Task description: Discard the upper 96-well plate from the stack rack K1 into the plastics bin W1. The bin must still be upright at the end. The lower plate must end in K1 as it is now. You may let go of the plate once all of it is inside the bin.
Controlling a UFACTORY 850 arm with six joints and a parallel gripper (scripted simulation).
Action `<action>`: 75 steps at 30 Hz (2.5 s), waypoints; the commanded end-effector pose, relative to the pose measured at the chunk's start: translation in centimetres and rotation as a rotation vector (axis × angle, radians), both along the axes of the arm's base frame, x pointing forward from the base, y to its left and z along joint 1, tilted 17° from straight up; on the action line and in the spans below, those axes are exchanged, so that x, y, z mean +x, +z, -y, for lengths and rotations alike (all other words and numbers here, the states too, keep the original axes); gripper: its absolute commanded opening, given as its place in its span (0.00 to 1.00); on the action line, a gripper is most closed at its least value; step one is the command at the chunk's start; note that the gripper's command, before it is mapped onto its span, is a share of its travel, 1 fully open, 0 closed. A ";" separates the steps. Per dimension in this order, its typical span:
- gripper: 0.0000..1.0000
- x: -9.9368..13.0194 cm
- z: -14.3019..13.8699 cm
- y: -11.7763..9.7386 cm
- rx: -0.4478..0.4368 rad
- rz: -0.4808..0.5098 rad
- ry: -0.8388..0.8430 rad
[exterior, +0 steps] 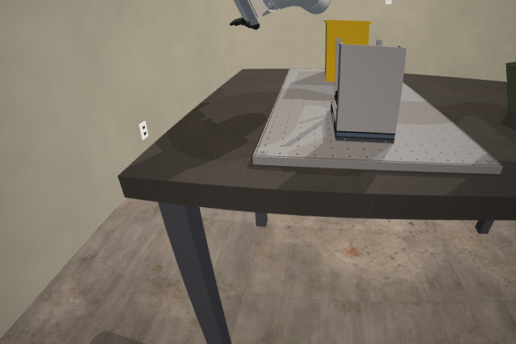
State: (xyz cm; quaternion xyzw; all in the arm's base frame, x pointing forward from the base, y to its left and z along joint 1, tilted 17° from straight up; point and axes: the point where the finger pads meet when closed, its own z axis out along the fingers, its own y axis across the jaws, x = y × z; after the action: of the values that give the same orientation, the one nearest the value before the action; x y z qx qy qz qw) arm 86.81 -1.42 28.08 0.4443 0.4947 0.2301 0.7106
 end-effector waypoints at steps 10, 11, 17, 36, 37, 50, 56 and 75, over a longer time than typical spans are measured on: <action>1.00 0.0 0.0 0.2 0.000 0.003 0.000; 1.00 0.0 0.0 0.2 0.000 0.003 0.000; 1.00 0.0 0.0 0.2 0.000 0.003 0.000; 1.00 -6.2 -2.7 -2.8 0.034 -0.360 -0.267; 1.00 -6.6 -2.9 -3.0 0.040 -0.390 -0.280; 1.00 -10.6 -5.4 -4.9 0.074 -0.520 -0.323; 1.00 -12.1 -6.6 -5.6 0.094 -0.583 -0.337; 1.00 -17.7 -11.3 -7.9 0.190 -0.831 -0.345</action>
State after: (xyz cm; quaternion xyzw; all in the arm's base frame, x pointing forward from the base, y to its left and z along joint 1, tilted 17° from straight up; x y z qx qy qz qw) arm 70.12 8.91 20.46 0.6288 0.6207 -0.0368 0.4668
